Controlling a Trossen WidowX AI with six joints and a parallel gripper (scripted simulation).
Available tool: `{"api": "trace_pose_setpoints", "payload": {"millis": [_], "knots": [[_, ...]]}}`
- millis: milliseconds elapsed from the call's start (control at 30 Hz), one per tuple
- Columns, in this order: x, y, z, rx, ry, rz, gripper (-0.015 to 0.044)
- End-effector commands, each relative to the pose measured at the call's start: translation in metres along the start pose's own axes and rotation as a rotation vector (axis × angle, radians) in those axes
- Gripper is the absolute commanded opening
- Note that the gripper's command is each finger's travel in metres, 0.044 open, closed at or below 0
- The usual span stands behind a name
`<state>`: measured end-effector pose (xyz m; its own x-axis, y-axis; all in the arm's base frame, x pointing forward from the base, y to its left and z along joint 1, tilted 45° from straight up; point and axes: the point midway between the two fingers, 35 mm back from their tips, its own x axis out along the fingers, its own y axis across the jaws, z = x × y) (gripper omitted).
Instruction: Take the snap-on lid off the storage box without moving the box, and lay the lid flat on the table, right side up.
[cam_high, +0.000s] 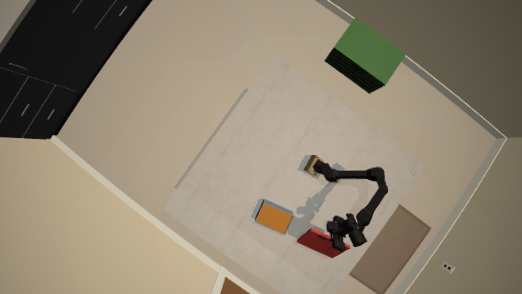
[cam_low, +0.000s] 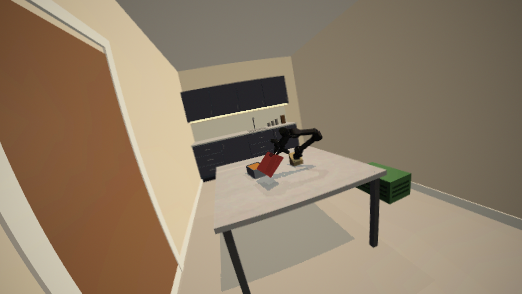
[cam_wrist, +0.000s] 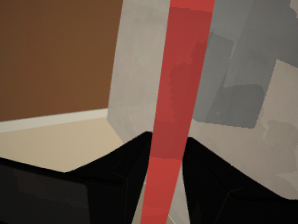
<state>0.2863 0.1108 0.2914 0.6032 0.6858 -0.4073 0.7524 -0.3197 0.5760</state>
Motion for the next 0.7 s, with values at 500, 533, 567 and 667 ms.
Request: {"api": "trace_pose_setpoints", "payload": {"millis": [500,533,567,667], "knots": [[-0.005,0.001,-0.023,-0.009,0.001,0.021,0.0],[-0.004,0.001,-0.022,-0.009,0.001,0.021,0.0],[-0.004,0.0,-0.022,-0.009,0.001,0.022,0.0],[-0.001,-0.003,-0.021,-0.009,0.001,0.022,0.0]]}}
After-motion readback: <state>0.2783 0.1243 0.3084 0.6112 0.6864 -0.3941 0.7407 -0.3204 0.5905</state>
